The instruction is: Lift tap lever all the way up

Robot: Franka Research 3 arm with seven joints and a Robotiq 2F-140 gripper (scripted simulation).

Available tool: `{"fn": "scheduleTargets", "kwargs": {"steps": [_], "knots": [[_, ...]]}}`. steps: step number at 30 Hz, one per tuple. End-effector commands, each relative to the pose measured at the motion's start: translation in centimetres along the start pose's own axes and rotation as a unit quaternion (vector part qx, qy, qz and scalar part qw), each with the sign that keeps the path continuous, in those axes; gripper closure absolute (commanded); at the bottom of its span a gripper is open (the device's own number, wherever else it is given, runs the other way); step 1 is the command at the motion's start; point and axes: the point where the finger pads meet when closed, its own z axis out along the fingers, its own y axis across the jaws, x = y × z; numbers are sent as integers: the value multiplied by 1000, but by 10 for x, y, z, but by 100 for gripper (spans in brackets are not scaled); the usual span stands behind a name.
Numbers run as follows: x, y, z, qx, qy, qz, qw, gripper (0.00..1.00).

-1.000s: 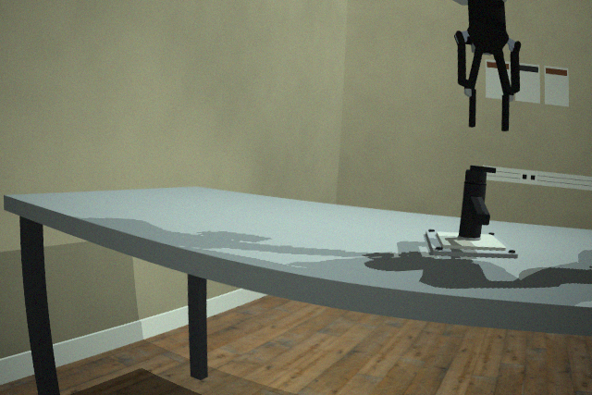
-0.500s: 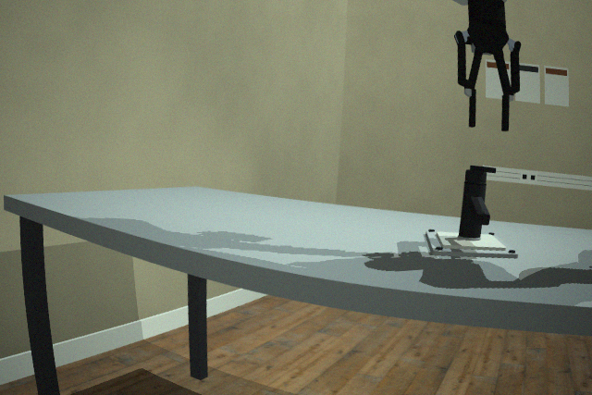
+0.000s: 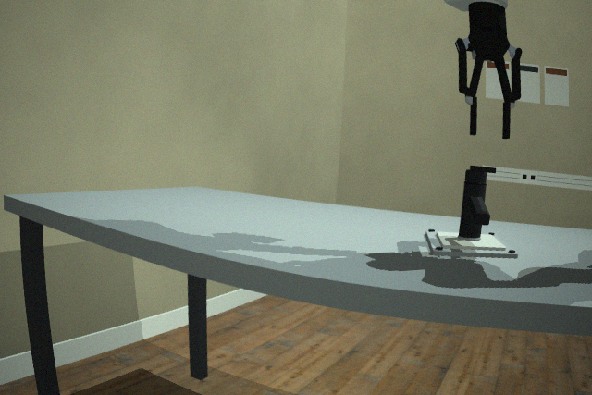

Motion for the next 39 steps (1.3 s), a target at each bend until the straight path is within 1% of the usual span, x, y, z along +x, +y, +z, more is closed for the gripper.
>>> {"fn": "scheduleTargets", "kwargs": {"steps": [1, 15, 28, 39], "knots": [[1, -3, 3, 4, 2, 2, 1000, 54], [2, -3, 26, 4, 2, 2, 1000, 54], [2, -3, 38, 4, 2, 2, 1000, 54], [2, -3, 41, 4, 2, 2, 1000, 54]]}}
